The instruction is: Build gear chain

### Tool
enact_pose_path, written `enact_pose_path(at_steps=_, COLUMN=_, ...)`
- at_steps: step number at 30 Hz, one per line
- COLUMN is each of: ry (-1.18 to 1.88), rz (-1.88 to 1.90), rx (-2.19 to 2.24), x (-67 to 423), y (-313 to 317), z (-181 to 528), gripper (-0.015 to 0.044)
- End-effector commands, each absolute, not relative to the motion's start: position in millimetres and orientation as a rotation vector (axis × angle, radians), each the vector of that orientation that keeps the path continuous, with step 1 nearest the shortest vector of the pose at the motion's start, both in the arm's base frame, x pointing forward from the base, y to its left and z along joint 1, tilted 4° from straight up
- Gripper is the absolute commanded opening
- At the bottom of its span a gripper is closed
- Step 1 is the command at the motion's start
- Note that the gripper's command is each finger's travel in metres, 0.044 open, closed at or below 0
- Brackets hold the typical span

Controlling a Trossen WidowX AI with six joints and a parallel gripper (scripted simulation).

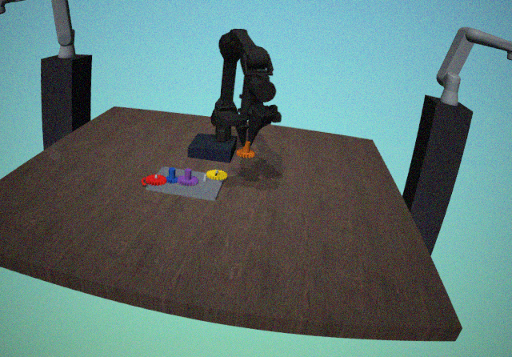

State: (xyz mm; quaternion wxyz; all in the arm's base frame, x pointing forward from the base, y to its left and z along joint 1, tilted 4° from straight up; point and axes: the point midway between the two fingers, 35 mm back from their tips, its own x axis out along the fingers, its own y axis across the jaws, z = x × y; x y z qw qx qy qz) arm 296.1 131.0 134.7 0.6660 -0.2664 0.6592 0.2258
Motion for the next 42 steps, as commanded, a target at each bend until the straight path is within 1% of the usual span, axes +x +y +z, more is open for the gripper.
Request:
enact_pose_path(at_steps=1, ry=1.482, rz=0.515, rx=-0.602, x=297.3, y=121.4, z=131.8, gripper=0.0)
enact_pose_path(at_steps=21, ry=1.477, rz=0.514, rx=-0.609, x=301.7, y=73.1, z=111.5, gripper=0.0)
enact_pose_path(at_steps=42, ry=1.475, rz=0.511, rx=-0.618, x=296.0, y=23.7, z=90.0, gripper=0.0)
